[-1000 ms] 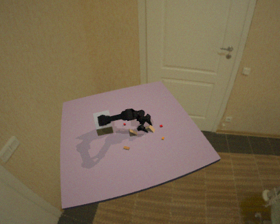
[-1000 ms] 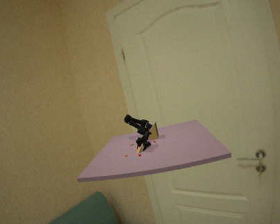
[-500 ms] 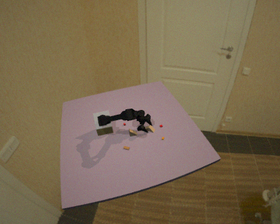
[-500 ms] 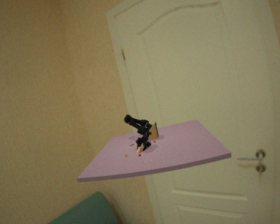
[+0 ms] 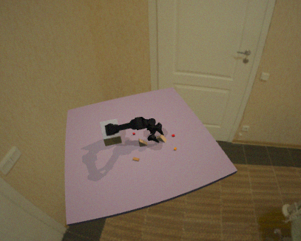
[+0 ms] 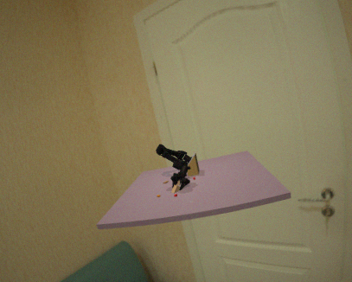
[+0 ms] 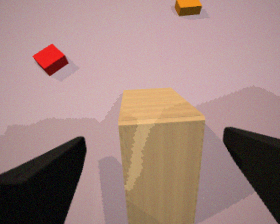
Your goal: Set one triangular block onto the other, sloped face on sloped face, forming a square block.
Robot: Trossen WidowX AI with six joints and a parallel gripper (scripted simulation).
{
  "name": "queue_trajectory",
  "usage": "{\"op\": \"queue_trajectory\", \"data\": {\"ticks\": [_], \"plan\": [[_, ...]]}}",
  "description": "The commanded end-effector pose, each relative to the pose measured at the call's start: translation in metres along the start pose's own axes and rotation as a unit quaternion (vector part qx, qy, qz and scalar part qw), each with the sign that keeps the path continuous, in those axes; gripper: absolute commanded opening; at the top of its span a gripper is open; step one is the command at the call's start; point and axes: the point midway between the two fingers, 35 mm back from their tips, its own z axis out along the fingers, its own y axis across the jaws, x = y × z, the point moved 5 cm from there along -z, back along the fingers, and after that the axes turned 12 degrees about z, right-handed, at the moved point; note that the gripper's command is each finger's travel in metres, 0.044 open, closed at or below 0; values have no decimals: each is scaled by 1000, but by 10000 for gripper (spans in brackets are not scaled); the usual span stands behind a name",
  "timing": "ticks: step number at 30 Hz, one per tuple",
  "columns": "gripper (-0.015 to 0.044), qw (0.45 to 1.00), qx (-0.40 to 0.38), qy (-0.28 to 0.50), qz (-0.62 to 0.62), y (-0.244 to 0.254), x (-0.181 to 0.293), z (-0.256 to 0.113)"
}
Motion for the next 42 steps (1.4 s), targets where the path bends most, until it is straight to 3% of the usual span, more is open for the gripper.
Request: {"op": "queue_trajectory", "data": {"ticks": [1,7,17,24,29,42], "plan": [[440,1000,-1,-2,-1,1,-1,1],[440,1000,-1,-2,-1,1,-1,1],[177,1000,0,0,0,0,0,0],[131,1000,0,0,0,0,0,0],[0,1000,0,0,0,1,-2,-2],[0,1000,-2,4,2,14,-43,-41]]}}
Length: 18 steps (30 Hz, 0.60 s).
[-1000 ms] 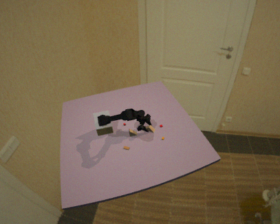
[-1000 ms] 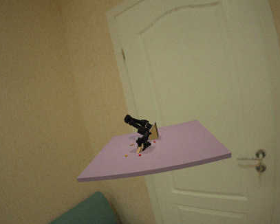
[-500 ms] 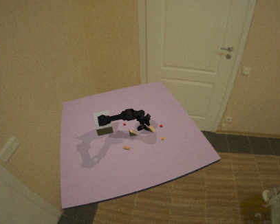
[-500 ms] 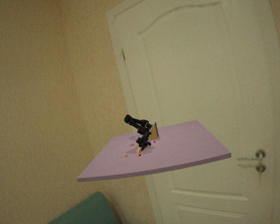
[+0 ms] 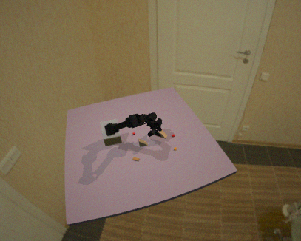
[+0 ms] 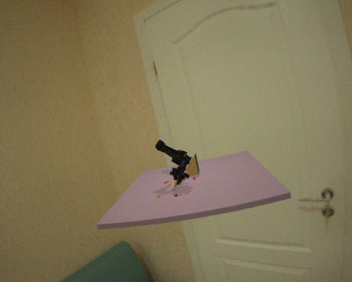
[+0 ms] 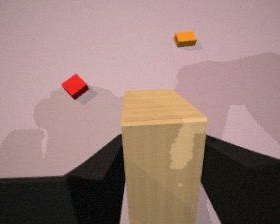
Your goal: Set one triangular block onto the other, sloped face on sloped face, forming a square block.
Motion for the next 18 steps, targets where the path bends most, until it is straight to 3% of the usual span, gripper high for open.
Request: {"op": "queue_trajectory", "data": {"ticks": [1,9,18], "plan": [[0,1000,1,-3,7,2,-14,-12],[0,1000,2,-5,7,3,-36,-38],[0,1000,-9,11,-19,13,-35,-33]]}}
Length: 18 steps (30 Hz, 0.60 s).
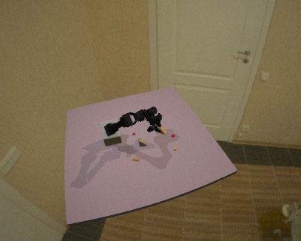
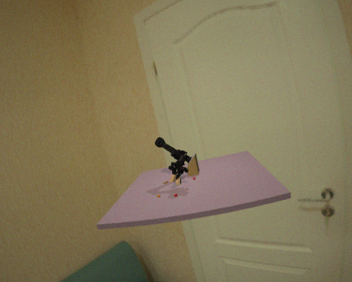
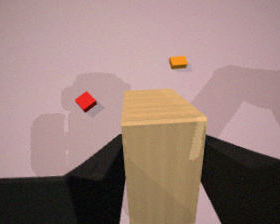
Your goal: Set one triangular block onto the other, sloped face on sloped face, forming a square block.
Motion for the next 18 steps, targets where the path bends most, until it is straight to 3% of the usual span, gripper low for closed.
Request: {"op": "queue_trajectory", "data": {"ticks": [1,18], "plan": [[0,1000,-9,10,-10,10,-4,4],[0,988,-40,102,-109,38,-15,23]]}}
